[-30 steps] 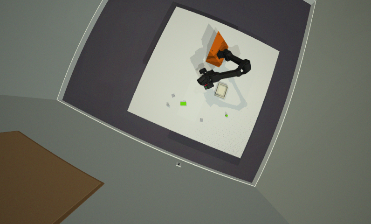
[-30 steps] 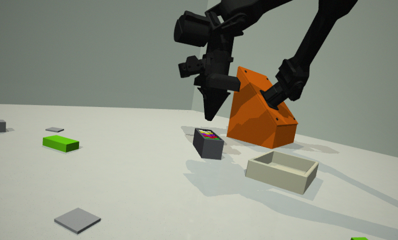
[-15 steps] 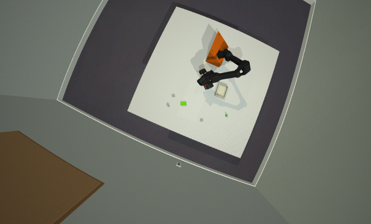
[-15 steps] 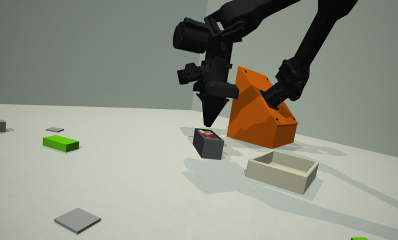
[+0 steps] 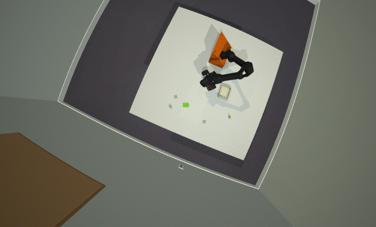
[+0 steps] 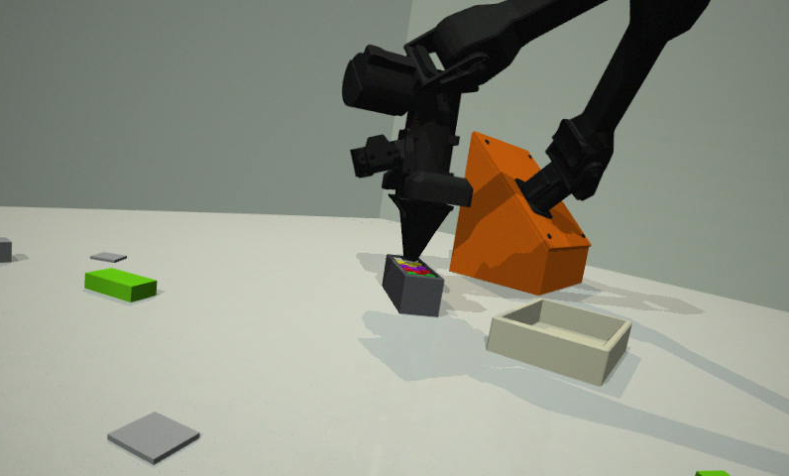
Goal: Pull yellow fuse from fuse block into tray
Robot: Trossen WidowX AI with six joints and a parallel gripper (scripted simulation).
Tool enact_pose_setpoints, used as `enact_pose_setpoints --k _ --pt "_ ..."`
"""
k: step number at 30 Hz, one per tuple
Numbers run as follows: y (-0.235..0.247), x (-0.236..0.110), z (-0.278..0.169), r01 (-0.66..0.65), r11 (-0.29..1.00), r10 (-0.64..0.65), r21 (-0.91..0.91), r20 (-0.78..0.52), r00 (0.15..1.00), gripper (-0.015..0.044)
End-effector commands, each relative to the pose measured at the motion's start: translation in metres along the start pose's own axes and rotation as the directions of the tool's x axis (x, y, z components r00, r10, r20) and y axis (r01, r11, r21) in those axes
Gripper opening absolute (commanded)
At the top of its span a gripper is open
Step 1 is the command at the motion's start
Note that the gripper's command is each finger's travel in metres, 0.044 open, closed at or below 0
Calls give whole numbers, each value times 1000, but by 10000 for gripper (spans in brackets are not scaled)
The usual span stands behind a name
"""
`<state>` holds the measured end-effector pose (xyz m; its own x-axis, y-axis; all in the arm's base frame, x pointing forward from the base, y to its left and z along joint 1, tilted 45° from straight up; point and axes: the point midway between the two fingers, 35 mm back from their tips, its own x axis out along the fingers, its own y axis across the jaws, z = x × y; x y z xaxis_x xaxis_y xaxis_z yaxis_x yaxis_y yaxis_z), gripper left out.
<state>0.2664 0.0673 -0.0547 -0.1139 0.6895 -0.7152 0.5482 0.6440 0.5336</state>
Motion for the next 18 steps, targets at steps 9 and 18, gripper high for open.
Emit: enact_pose_setpoints --k 9,18 --pt "0 10 0 -4 1000 4 3 -1 1000 72" --pt "0 8 0 0 1000 0 0 -1 1000 32"
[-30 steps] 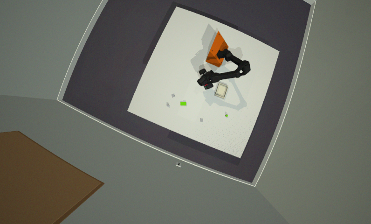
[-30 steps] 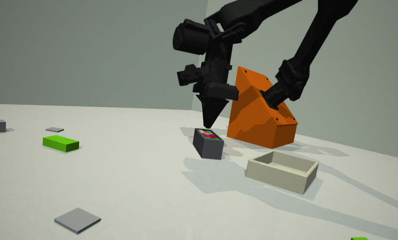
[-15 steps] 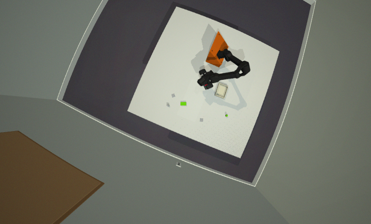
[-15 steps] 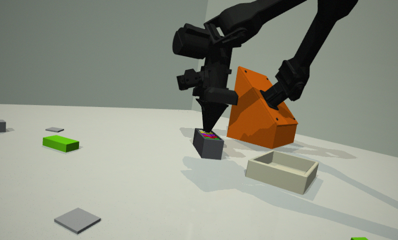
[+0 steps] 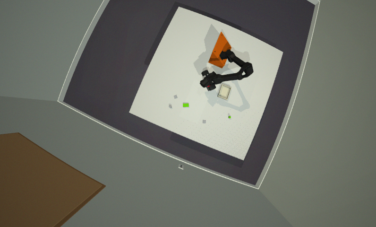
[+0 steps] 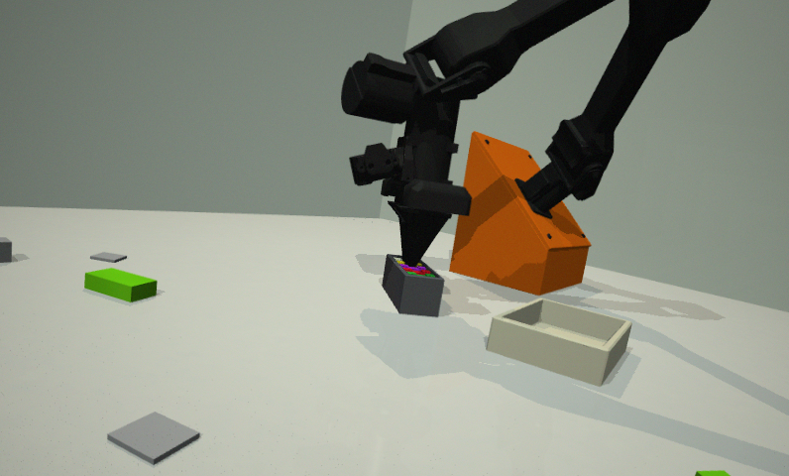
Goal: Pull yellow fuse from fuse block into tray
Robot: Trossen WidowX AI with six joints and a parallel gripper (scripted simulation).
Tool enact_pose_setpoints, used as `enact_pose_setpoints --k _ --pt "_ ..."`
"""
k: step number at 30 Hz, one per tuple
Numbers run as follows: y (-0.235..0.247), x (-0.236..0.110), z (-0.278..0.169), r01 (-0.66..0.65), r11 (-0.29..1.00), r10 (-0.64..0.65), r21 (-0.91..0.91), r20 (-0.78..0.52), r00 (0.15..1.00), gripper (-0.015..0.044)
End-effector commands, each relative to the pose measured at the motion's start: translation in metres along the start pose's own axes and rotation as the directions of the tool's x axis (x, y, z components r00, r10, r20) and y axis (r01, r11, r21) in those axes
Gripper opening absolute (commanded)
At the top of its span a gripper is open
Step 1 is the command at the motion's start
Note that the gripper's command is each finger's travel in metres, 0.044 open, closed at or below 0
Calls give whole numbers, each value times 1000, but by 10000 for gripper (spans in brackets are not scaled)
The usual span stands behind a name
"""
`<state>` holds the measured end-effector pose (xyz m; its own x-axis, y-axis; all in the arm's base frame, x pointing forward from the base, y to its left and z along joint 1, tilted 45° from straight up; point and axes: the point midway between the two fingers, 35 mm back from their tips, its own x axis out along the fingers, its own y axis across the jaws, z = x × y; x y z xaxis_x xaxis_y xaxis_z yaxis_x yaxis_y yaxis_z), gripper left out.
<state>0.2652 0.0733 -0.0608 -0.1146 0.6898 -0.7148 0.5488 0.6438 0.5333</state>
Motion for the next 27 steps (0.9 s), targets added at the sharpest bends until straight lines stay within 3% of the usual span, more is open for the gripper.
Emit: enact_pose_setpoints --k 1,5,27 --pt "0 0 0 0 1000 0 -1 0 1000 26" --pt "0 0 0 0 1000 0 -1 0 1000 0" --pt "0 -9 1 0 1000 0 0 1 1000 0"
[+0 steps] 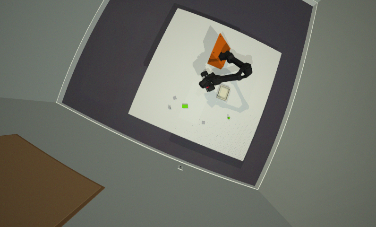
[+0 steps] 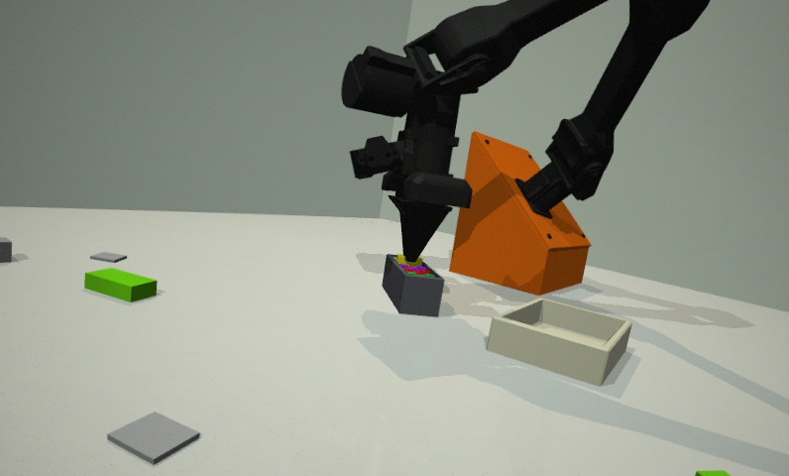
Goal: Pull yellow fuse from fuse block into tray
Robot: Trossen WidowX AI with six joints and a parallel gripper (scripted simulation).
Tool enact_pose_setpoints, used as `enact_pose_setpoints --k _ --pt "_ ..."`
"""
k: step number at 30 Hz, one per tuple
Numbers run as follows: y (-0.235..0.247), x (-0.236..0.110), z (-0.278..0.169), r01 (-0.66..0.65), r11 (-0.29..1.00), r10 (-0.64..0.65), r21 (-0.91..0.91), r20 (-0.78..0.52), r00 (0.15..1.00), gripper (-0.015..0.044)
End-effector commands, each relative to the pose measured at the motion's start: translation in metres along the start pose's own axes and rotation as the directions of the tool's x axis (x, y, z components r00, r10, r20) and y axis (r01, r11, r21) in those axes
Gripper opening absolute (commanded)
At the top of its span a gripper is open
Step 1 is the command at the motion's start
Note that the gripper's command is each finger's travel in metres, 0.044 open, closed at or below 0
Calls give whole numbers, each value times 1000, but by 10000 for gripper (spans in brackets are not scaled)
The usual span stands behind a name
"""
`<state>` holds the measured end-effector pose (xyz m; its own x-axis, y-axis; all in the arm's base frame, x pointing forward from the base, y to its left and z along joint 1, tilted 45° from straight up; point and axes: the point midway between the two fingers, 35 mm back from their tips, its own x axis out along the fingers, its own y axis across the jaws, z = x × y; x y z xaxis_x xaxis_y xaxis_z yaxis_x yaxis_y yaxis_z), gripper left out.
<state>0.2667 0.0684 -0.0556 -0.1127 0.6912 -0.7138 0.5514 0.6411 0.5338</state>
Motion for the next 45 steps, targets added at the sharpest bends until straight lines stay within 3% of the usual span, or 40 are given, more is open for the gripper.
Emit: enact_pose_setpoints --k 1,45 --pt "0 -2 0 2 1000 -2 -3 0 1000 0" --pt "0 -24 0 1 1000 -1 -1 1 1000 0"
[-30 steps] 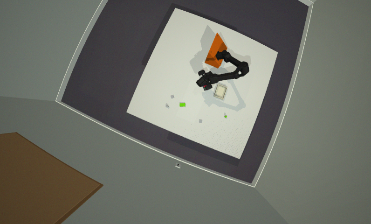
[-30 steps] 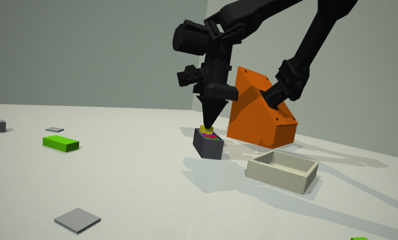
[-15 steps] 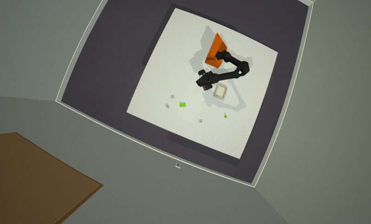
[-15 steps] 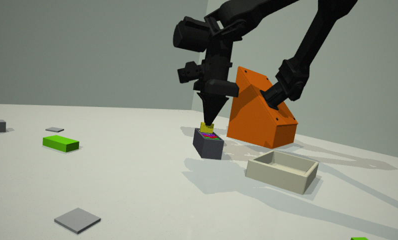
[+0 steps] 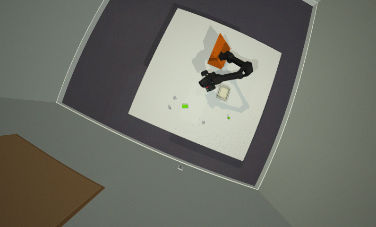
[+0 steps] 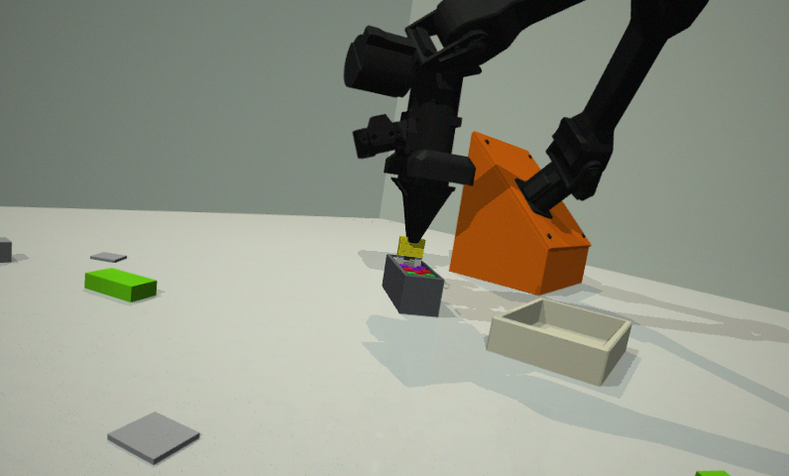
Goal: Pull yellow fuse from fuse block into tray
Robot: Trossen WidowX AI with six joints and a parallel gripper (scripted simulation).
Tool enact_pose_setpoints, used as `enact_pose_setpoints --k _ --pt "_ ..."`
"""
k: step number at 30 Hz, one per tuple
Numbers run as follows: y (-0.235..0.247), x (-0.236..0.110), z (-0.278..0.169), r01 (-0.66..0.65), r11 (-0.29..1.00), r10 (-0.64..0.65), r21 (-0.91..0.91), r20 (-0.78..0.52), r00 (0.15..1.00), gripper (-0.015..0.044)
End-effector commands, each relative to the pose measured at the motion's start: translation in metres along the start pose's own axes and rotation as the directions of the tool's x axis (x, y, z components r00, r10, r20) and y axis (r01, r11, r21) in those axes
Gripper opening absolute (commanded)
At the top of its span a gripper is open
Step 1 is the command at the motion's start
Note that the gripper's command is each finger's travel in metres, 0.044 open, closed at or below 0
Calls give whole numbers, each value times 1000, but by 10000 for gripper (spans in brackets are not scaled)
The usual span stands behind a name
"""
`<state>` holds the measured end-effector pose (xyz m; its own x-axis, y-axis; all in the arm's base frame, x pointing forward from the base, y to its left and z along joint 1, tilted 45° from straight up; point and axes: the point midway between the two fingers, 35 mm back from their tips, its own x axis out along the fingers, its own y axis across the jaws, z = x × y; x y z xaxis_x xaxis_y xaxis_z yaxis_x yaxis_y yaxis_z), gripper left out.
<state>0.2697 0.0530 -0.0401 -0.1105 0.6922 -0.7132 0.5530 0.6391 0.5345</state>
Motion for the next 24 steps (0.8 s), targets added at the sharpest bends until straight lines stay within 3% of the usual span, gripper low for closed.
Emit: enact_pose_setpoints --k 1,24 --pt "0 -2 0 3 1000 -3 -3 0 1000 0" --pt "0 -24 0 3 1000 -3 -2 0 1000 0"
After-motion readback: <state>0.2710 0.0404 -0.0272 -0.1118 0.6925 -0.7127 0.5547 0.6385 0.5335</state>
